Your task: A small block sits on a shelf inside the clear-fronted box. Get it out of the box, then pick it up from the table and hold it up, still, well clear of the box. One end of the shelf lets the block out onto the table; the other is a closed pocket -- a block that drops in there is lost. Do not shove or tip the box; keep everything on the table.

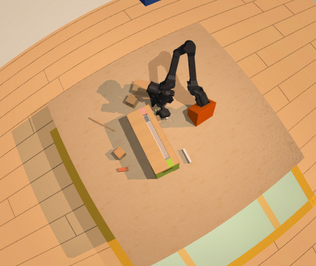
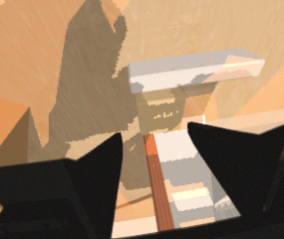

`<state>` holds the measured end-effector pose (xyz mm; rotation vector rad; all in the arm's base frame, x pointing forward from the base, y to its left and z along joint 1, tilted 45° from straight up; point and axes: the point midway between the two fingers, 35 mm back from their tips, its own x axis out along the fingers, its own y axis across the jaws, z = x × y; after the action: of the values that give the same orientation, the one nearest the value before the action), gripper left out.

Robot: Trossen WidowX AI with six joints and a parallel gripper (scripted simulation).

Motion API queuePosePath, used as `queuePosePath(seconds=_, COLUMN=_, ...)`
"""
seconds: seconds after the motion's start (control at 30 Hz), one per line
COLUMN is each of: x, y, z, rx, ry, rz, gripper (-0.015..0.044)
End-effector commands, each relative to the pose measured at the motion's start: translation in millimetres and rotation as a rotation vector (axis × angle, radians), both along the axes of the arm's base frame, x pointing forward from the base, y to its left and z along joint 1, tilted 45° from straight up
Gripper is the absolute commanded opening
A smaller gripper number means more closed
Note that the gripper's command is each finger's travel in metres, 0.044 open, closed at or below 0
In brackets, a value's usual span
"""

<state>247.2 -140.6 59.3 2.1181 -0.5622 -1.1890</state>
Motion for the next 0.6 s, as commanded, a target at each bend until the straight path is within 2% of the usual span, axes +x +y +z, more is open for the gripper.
queuePosePath(seconds=0.0, x=-2.6, y=-4.3, z=-10.1, rx=0.004, ry=0.016, rz=0.005, gripper=0.0285)
queuePosePath(seconds=0.23, x=-4.1, y=-10.2, z=-15.9, rx=0.001, ry=0.016, rz=0.006, gripper=0.0285)
queuePosePath(seconds=0.5, x=-4.1, y=-10.2, z=-15.9, rx=0.001, ry=0.016, rz=0.006, gripper=0.0075)
queuePosePath(seconds=0.57, x=-4.1, y=-10.2, z=-15.9, rx=0.001, ry=0.016, rz=0.006, gripper=0.0062)
